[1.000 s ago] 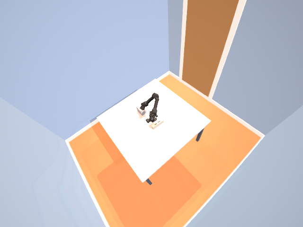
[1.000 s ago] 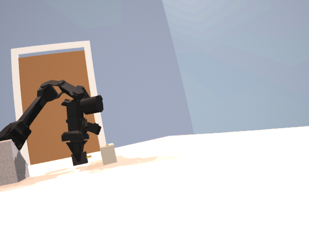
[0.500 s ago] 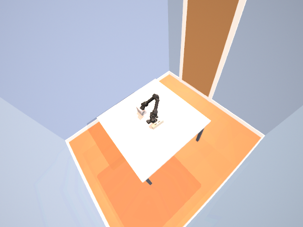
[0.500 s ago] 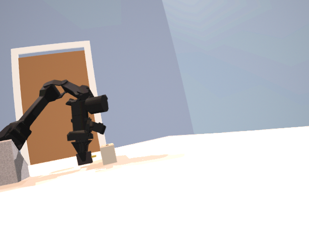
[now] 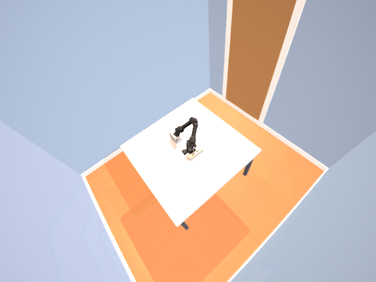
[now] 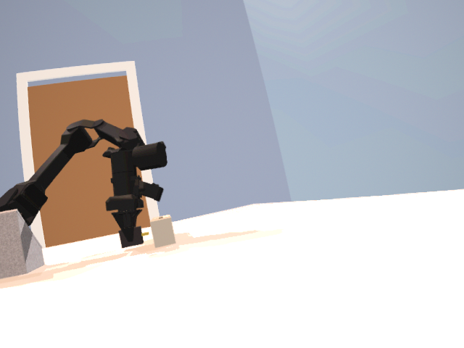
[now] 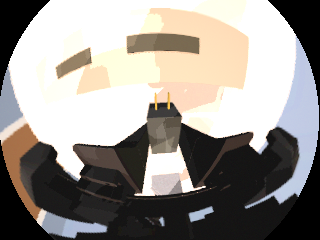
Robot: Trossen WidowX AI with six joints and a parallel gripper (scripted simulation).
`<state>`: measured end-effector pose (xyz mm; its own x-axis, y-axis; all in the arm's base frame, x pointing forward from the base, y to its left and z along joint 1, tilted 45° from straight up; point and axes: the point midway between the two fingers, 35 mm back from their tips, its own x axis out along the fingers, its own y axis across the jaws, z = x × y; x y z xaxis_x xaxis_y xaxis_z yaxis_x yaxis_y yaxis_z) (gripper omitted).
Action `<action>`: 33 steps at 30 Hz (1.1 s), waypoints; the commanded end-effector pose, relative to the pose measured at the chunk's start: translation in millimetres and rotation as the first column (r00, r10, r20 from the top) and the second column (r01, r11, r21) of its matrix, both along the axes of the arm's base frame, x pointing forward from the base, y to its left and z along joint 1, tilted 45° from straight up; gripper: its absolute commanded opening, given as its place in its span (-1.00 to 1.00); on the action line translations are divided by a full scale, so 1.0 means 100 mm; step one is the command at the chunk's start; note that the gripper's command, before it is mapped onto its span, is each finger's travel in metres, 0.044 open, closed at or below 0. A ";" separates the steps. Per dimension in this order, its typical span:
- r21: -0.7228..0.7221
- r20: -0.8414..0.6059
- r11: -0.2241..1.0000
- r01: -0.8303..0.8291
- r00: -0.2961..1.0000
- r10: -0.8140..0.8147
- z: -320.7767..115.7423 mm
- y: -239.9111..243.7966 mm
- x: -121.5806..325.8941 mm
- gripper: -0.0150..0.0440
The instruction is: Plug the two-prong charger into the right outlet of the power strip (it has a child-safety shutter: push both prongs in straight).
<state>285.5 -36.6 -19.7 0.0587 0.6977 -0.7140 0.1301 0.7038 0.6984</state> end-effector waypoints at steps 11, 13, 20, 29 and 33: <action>0.002 0.001 1.000 0.004 1.000 -0.004 0.02 -0.01 0.02 -0.49; 0.002 0.001 1.000 0.004 1.000 -0.004 0.02 -0.01 0.03 -0.49; 0.002 0.001 1.000 0.004 1.000 -0.004 0.02 -0.01 0.04 -0.49; 0.002 0.001 1.000 0.004 1.000 -0.004 0.02 -0.01 0.05 -0.49; 0.002 0.001 1.000 0.004 1.000 -0.004 0.02 -0.01 0.06 -0.49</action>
